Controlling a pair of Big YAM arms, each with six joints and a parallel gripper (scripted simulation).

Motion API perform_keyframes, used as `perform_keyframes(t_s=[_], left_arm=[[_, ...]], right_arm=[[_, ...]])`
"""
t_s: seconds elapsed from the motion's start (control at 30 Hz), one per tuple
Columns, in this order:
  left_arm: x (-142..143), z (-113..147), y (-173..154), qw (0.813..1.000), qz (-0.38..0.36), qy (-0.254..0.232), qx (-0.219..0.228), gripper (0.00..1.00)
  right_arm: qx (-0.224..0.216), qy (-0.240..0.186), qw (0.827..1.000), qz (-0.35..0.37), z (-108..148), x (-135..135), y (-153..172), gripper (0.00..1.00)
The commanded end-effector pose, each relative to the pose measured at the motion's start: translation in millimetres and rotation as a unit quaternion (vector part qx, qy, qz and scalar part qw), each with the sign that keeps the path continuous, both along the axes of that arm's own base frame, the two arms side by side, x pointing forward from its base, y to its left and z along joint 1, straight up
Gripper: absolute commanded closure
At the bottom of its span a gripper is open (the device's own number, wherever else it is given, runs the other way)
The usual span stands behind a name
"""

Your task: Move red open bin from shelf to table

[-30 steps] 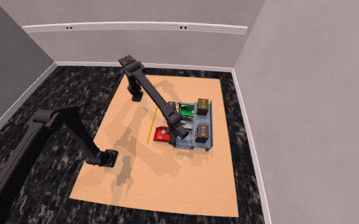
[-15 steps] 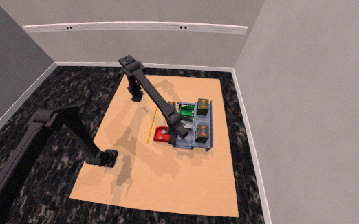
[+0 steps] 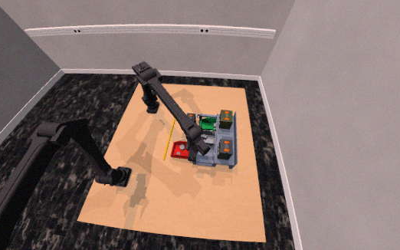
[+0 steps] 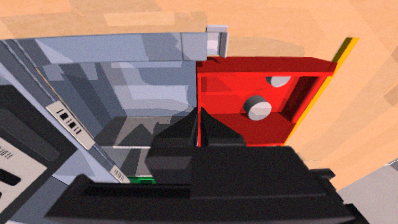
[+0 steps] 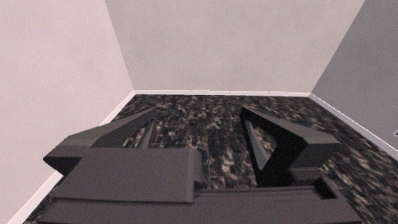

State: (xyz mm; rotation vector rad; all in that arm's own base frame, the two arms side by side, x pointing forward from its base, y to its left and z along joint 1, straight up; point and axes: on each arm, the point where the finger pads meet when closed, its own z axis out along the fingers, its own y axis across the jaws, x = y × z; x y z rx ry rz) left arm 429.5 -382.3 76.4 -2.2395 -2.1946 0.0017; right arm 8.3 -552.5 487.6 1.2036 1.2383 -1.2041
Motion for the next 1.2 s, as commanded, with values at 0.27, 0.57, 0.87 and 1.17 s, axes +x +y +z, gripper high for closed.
perform_keyframes(t_s=[0.27, 0.57, 0.87, 1.17], left_arm=[[12.9, 52.2, -18.2, 0.999, -0.005, -0.033, -0.034, 1.0], [13.2, 55.0, -19.1, 0.999, -0.006, -0.035, -0.036, 1.0], [13.5, 57.1, -19.9, 0.999, -0.006, -0.036, -0.037, 1.0], [14.0, 59.9, -20.8, 0.999, -0.007, -0.039, -0.038, 1.0]], right_arm=[[-0.008, -0.008, 1.0, -0.003, 12.9, -5.6, 7.6, 0.0], [-0.008, -0.008, 1.0, -0.003, 12.9, -5.6, 7.6, 0.0], [-0.008, -0.008, 1.0, -0.003, 12.9, -5.6, 7.6, 0.0], [-0.008, -0.008, 1.0, -0.003, 12.9, -5.6, 7.6, 0.0]])
